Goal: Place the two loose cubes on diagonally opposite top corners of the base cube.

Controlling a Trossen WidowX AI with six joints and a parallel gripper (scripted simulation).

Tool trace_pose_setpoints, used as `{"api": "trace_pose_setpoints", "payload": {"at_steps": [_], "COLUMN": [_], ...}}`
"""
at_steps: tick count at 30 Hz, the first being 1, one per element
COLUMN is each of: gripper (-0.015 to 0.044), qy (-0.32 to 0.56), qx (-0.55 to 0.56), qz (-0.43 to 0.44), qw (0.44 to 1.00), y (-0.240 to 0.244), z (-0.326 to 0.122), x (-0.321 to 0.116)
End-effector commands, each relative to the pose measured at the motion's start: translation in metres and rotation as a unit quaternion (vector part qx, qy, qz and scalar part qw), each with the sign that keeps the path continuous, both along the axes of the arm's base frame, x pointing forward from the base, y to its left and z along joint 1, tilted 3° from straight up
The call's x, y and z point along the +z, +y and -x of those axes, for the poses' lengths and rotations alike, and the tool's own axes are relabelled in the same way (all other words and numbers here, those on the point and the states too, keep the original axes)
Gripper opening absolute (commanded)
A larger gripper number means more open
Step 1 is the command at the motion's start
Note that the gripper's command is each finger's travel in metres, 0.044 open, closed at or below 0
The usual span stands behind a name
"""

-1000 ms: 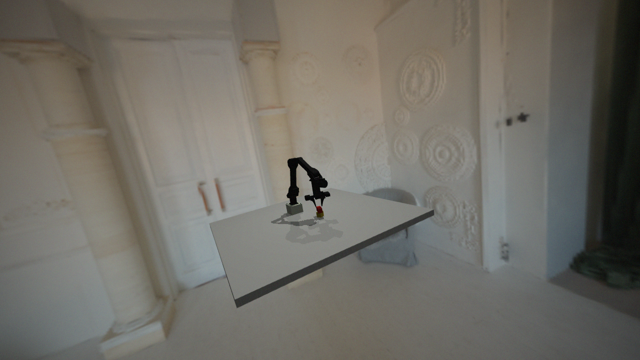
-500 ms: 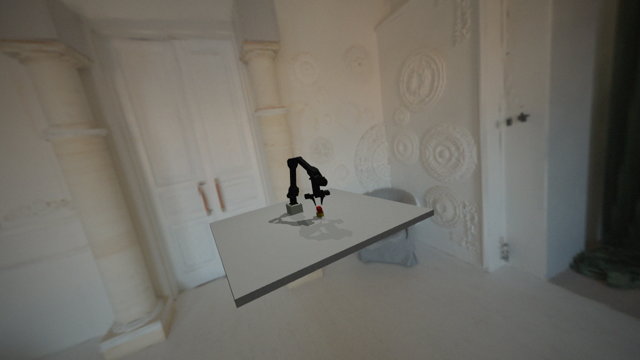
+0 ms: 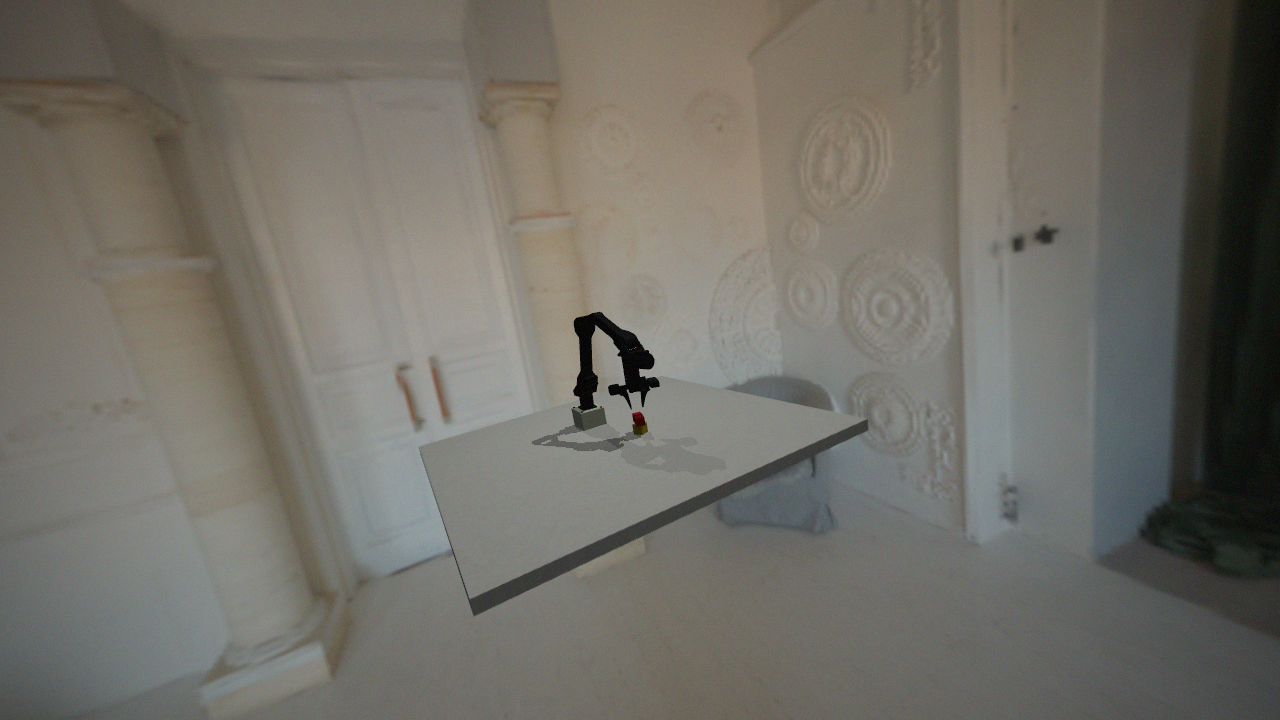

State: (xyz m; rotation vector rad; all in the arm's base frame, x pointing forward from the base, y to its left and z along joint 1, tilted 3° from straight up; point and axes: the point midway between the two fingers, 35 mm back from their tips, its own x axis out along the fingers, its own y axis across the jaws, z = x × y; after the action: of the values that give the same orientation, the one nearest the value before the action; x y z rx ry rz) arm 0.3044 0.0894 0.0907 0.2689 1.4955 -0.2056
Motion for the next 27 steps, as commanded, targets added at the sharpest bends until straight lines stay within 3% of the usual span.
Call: {"api": "trace_pose_setpoints", "payload": {"at_steps": [1, 25, 27], "gripper": [0.0205, 0.0205, 0.0258], "qy": [-0.008, -0.008, -0.005], "qx": [0.001, 0.001, 0.000], "qz": [-0.002, -0.002, -0.001], "qw": [1.000, 1.000, 1.000], "y": [0.000, 0.000, 0.000], "z": [-0.002, -0.001, 0.000], "x": [0.008, 0.019, 0.020]}}
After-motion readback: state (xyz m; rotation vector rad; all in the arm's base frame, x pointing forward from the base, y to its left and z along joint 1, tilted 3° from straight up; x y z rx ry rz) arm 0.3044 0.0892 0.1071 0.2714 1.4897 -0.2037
